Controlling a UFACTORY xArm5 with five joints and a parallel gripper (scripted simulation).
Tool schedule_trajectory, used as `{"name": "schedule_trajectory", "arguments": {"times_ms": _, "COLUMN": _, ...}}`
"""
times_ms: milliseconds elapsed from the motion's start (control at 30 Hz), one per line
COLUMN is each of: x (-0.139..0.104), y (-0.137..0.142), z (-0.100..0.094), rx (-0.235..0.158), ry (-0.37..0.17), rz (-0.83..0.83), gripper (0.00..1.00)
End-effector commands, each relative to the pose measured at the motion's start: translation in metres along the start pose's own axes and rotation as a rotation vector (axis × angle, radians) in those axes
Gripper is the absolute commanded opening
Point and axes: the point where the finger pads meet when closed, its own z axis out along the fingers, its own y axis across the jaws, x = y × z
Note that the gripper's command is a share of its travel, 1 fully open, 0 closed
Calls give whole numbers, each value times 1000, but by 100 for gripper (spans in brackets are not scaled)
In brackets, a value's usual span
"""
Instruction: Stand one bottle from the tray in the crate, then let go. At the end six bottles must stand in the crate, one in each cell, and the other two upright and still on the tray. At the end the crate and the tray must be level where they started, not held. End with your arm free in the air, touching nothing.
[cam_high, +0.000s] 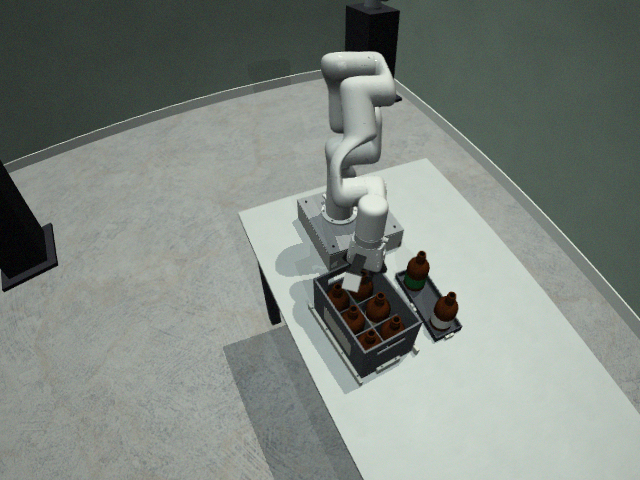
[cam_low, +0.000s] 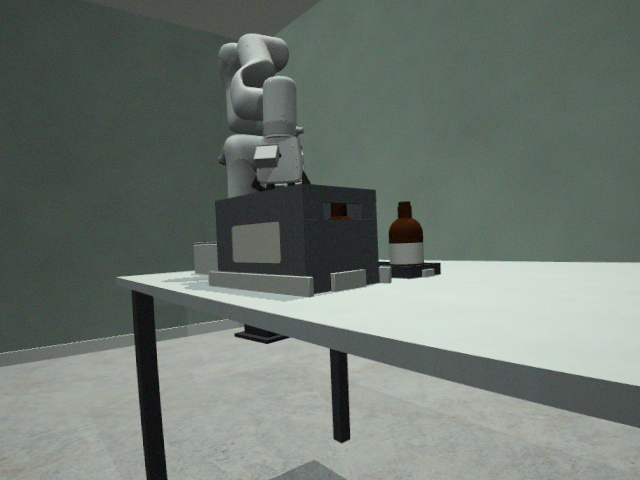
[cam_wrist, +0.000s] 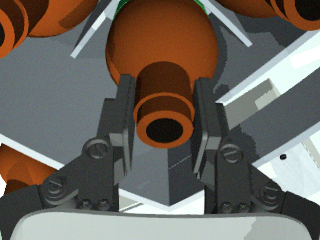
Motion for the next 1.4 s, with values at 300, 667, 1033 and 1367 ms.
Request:
{"name": "schedule_trajectory", "arguments": {"times_ms": 300, "x": 1, "y": -1, "z": -1, "rx": 2, "ry": 3, "rz": 0, "gripper": 65}}
{"name": "schedule_trajectory", "arguments": {"times_ms": 667, "x": 1, "y": -1, "z": -1, "rx": 2, "ry": 3, "rz": 0, "gripper": 65}}
{"name": "schedule_trajectory", "arguments": {"times_ms": 1033, "x": 1, "y": -1, "z": -1, "rx": 2, "ry": 3, "rz": 0, "gripper": 65}}
{"name": "schedule_trajectory", "arguments": {"times_ms": 1367, "x": 1, "y": -1, "z": -1, "rx": 2, "ry": 3, "rz": 0, "gripper": 65}}
